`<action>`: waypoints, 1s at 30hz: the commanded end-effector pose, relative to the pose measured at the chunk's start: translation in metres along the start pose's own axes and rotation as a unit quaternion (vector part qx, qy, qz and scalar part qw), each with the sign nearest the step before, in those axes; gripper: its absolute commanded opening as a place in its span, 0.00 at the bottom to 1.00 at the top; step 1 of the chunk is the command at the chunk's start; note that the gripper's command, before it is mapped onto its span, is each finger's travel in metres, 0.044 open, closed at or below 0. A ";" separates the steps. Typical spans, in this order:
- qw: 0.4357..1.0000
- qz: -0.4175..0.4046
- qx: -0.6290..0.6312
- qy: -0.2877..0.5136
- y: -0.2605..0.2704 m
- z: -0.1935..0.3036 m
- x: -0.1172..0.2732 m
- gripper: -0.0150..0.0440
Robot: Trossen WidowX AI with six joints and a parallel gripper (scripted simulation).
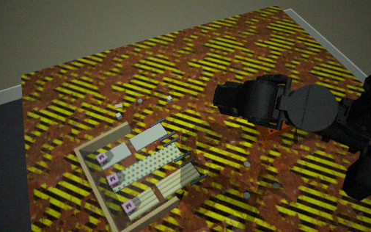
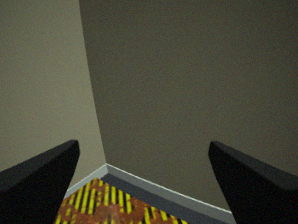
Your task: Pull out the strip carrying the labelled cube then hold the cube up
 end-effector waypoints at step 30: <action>0.888 0.339 0.073 0.303 0.005 0.158 -0.213 0.93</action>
Point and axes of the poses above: the point midway between the two fingers, 35 mm back from their tips, its own x axis back along the fingers, its own y axis across the jaws, z = x × y, the point moved 6 cm from there along x, back along the fingers, and after that the axes turned 11 degrees about -x, right-handed, at the moved point
